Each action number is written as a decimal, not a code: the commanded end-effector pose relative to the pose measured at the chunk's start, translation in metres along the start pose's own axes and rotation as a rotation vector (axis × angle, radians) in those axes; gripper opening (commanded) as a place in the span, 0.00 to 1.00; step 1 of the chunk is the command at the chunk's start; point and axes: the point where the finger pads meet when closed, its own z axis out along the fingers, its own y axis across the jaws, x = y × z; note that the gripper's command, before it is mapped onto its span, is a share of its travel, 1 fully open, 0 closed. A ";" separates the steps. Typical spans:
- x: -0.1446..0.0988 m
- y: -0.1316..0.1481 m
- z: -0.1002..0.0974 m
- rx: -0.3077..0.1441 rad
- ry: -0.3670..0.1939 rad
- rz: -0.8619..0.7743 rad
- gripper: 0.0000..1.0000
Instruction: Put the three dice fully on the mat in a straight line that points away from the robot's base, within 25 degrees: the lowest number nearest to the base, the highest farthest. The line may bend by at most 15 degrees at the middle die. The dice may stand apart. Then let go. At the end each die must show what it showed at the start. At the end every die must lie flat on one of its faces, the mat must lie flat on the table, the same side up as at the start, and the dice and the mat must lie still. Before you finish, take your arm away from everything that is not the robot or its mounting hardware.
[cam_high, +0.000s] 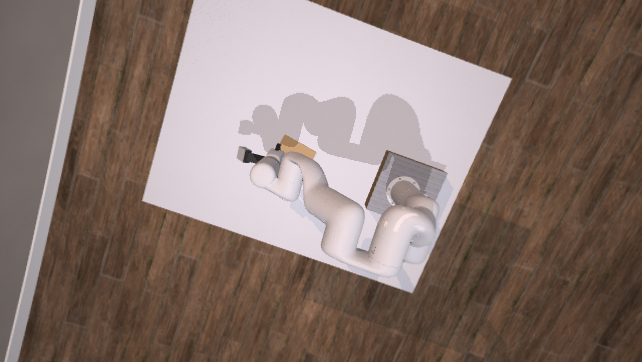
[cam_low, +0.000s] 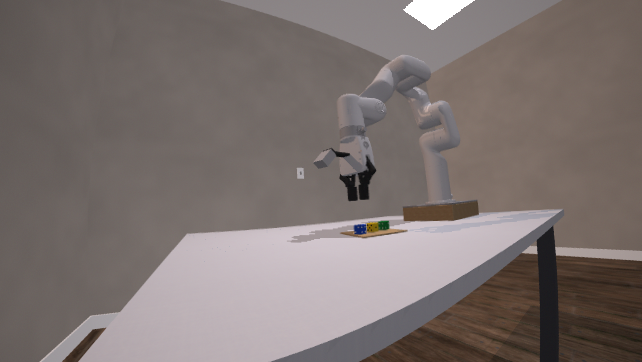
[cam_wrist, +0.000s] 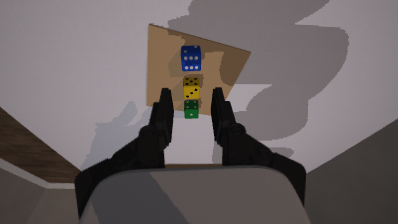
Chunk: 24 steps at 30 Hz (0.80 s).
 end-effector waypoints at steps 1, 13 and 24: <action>0.001 0.000 -0.002 0.000 0.003 0.000 0.42; 0.001 0.000 -0.002 0.000 0.003 0.000 1.00; 0.001 0.000 -0.003 0.000 0.003 0.000 1.00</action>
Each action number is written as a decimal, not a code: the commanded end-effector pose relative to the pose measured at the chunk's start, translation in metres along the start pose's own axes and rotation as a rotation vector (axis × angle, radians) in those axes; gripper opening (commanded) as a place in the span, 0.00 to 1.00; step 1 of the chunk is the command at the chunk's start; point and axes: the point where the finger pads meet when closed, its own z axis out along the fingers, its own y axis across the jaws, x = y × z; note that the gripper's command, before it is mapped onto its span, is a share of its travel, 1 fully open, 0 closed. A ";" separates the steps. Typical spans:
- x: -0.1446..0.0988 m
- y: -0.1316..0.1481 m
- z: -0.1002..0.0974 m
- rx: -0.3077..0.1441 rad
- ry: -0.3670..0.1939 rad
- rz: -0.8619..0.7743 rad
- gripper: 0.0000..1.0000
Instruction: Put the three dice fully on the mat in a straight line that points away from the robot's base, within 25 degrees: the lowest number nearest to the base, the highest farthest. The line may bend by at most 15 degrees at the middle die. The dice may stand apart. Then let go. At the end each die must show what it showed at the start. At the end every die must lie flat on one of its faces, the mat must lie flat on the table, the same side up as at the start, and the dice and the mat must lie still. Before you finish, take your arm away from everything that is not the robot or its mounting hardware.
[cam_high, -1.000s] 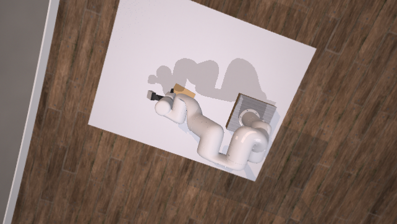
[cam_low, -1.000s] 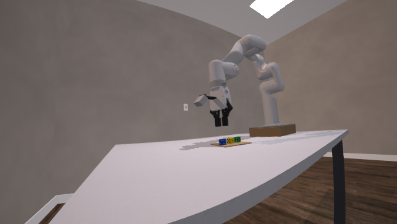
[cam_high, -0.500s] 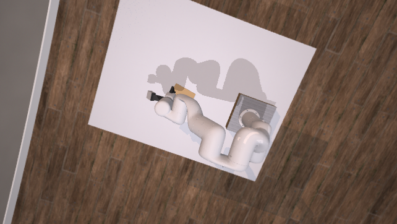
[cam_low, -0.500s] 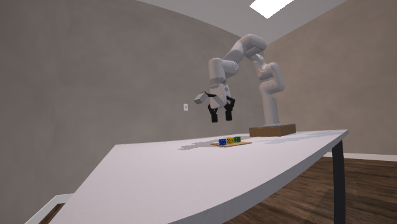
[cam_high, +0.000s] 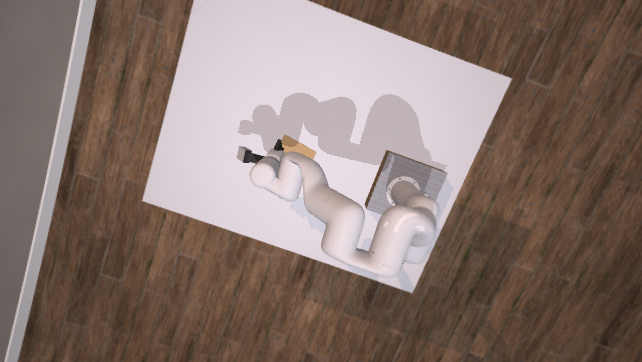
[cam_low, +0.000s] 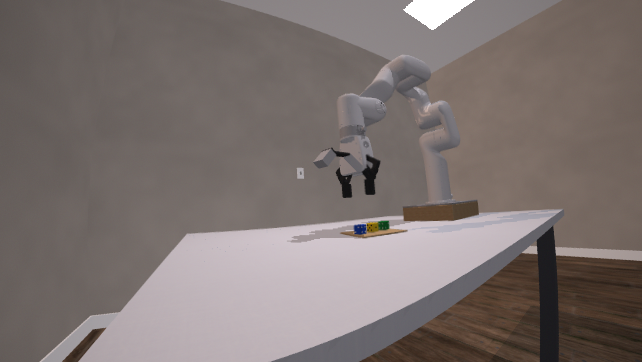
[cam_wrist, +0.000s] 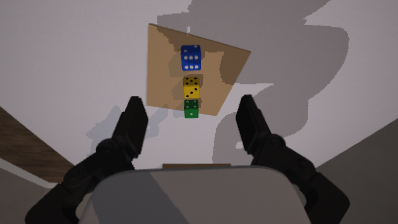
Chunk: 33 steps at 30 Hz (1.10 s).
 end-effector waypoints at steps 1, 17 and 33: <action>0.001 0.000 -0.003 0.000 0.004 0.000 1.00; 0.001 0.000 -0.058 0.000 0.004 0.000 1.00; 0.001 0.000 -0.083 0.000 0.004 0.000 1.00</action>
